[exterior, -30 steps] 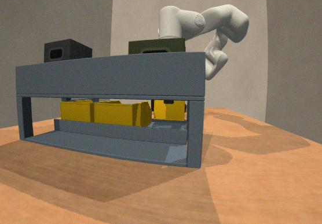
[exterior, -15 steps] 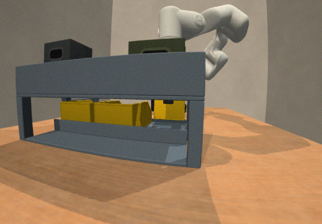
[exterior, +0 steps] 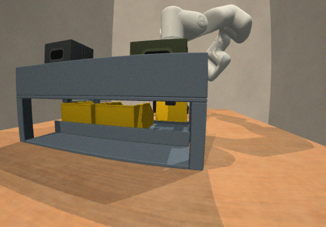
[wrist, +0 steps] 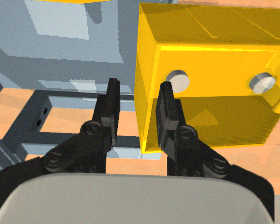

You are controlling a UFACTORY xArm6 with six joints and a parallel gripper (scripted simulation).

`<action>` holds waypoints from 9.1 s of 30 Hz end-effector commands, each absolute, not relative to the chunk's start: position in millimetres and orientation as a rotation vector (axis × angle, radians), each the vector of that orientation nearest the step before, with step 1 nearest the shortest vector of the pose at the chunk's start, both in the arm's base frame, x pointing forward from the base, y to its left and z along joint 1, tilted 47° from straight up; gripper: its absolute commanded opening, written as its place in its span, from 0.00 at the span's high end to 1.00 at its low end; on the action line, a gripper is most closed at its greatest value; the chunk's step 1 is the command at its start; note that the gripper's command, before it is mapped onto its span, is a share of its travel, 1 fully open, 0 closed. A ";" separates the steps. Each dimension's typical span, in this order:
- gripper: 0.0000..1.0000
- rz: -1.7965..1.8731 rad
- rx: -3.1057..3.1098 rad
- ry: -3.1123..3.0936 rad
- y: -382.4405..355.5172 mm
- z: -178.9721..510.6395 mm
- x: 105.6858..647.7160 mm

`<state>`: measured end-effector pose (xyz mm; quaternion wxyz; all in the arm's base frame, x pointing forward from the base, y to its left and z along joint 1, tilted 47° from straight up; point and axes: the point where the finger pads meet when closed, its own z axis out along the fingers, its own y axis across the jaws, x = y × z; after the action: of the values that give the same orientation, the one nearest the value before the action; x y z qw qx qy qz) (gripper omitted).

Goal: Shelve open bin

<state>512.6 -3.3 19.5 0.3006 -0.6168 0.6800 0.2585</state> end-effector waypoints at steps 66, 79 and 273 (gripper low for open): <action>0.67 0.681 -1.636 1.805 -58.4 71.7 506.8; 0.67 0.682 -1.636 1.805 -57.8 71.1 506.6; 0.00 0.562 -1.556 1.810 41.2 -10.2 349.1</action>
<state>348.2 42.1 -10.7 0.3376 -0.5973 0.6945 0.2168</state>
